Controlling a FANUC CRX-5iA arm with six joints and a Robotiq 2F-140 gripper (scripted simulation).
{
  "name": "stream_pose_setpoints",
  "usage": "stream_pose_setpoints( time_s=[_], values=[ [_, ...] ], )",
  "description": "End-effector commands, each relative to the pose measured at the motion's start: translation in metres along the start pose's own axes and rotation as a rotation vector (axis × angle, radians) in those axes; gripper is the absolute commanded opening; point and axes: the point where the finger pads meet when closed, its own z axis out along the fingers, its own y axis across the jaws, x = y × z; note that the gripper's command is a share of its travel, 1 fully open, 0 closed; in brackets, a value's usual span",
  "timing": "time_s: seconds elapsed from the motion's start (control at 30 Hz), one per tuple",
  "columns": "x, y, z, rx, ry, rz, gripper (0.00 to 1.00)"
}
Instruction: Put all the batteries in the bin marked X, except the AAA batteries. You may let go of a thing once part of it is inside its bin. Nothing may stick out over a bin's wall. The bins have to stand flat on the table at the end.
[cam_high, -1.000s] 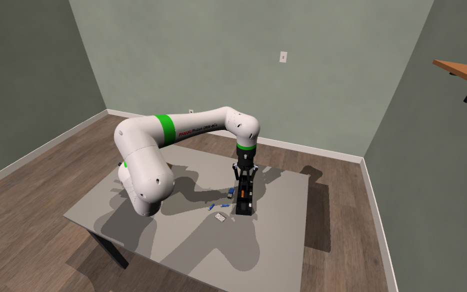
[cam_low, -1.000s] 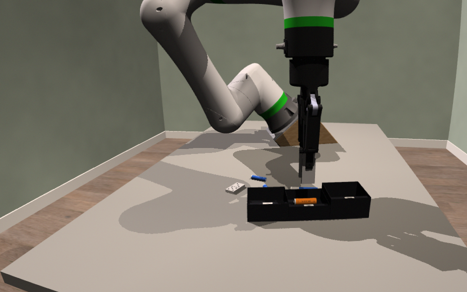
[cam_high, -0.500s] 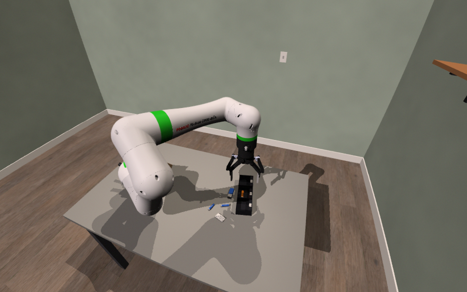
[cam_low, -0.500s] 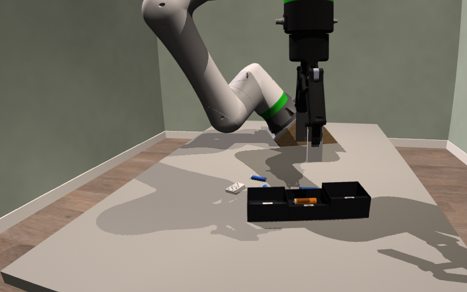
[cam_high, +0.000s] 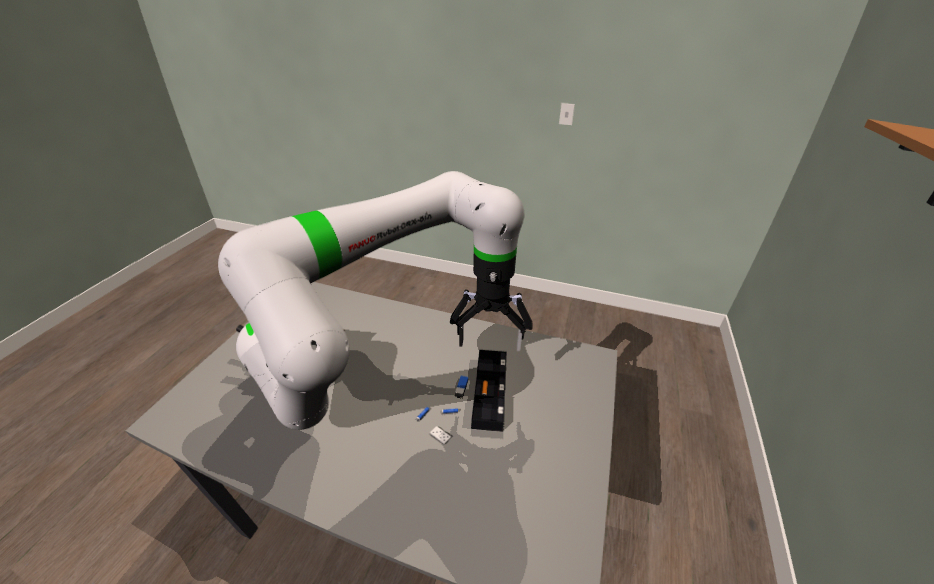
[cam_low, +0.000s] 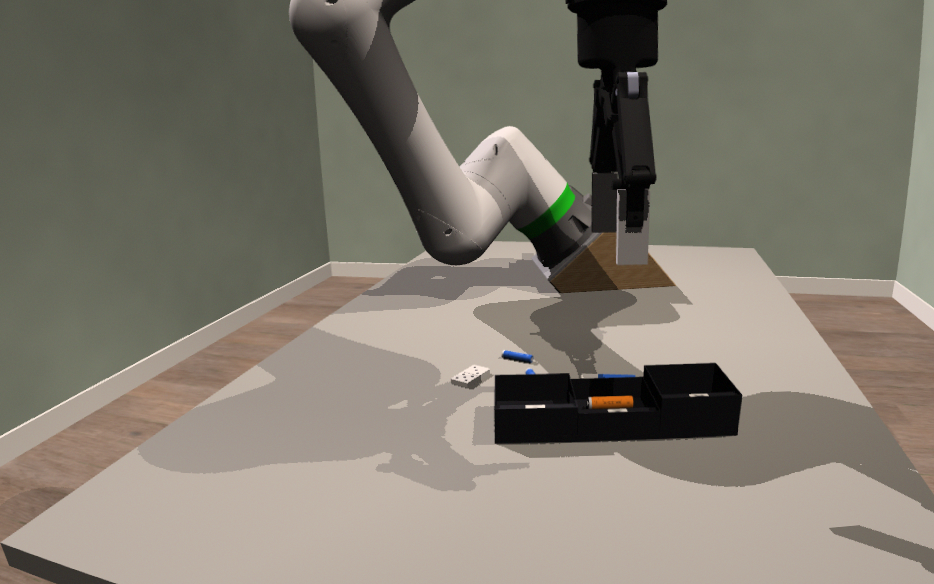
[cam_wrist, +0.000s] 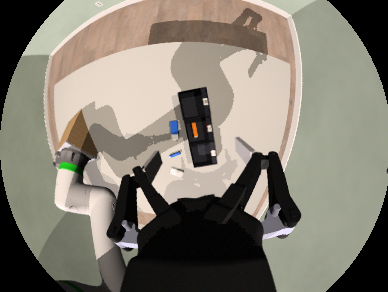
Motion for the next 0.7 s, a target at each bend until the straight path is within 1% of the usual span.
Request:
stream_pose_setpoints(
  time_s=[0.0,0.03,0.13,0.67],
  values=[
    [0.000,0.000,-0.009,0.000,0.000,0.000,1.00],
    [0.000,0.000,-0.009,0.000,0.000,0.000,1.00],
    [0.000,0.000,-0.020,0.000,0.000,0.000,1.00],
    [0.000,0.000,-0.020,0.000,0.000,0.000,1.00]
  ],
)
